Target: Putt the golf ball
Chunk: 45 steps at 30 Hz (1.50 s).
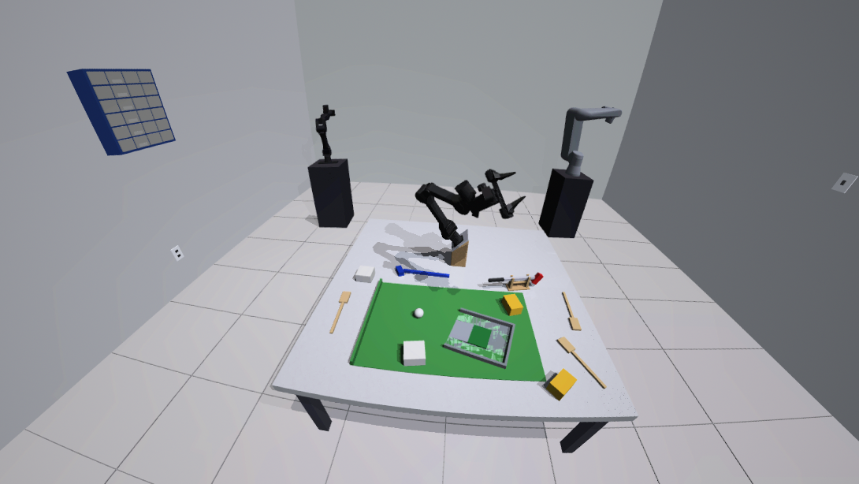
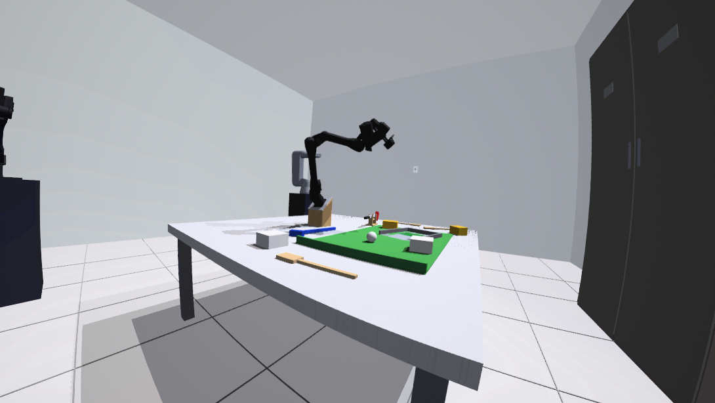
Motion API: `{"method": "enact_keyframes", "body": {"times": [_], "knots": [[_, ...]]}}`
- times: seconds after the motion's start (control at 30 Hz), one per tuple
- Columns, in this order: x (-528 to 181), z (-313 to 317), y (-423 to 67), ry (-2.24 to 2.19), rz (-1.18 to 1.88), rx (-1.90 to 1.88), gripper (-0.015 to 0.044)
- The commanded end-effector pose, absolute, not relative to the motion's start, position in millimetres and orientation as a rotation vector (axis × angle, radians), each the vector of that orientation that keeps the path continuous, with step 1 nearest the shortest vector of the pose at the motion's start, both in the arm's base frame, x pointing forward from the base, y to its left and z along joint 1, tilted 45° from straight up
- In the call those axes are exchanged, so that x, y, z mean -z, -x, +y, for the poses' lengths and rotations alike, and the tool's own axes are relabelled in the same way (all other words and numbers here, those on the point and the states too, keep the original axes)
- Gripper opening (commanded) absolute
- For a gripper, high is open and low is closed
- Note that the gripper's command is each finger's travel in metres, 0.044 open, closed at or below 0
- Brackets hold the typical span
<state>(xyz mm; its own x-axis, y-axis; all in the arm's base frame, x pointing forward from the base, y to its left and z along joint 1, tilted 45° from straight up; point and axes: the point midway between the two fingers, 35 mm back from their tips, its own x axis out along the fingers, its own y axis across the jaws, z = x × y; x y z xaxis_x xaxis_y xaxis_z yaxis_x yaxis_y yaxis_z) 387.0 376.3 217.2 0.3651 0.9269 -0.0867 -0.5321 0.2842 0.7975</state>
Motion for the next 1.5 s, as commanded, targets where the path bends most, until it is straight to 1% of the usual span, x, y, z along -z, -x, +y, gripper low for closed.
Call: {"method": "enact_keyframes", "body": {"times": [0.0,0.13,0.3,0.47,0.67,0.83,0.97,1.07,1.47], "knots": [[-141,362,-400,-0.528,0.689,-0.895,0.044],[-81,345,-398,-0.317,0.773,-0.789,0.044],[-11,313,-386,-0.005,0.901,-0.696,0.044],[55,269,-356,0.377,1.063,-0.671,0.044],[107,211,-313,0.822,1.267,-0.727,0.044],[131,159,-272,1.202,1.453,-0.855,0.044],[136,118,-240,1.497,1.607,-1.02,0.044],[132,105,-245,1.551,1.635,-1.057,0.044],[133,103,-242,1.551,1.636,-1.057,0.044]]}}
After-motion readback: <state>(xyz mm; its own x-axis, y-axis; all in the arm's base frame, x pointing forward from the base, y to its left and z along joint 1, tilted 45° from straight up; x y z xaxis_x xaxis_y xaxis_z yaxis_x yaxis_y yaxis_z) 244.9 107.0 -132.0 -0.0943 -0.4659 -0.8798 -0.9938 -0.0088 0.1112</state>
